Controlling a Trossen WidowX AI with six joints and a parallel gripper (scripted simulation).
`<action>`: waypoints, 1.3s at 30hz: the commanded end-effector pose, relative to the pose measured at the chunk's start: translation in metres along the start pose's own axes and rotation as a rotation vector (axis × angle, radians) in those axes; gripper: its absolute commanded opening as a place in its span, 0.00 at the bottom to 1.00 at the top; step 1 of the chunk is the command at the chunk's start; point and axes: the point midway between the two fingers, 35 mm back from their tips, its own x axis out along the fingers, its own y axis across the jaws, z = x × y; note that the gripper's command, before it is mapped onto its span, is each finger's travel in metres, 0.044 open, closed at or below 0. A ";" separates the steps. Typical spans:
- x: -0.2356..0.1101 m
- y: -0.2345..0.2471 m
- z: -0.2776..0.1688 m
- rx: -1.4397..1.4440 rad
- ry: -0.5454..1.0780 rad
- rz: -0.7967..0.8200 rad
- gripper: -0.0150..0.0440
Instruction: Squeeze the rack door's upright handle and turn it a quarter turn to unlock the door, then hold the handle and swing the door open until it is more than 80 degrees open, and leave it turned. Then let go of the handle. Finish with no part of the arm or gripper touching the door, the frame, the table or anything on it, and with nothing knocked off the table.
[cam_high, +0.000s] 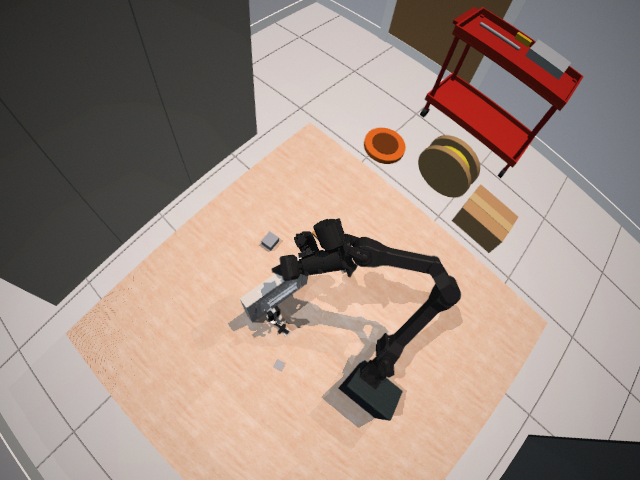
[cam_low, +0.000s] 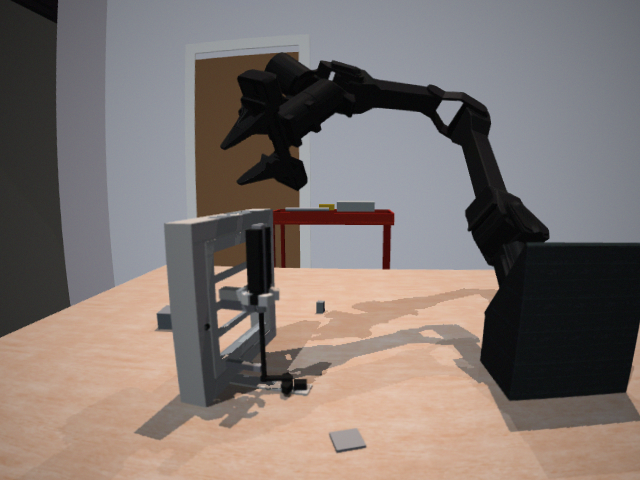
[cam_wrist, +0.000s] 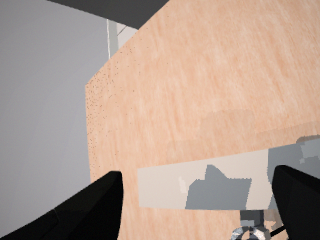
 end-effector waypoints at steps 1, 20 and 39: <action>0.009 0.005 -0.009 0.002 0.069 -0.063 0.74; 0.037 0.018 -0.057 -0.072 0.320 -0.386 0.74; 0.047 0.030 -0.093 -0.251 0.417 -0.734 0.74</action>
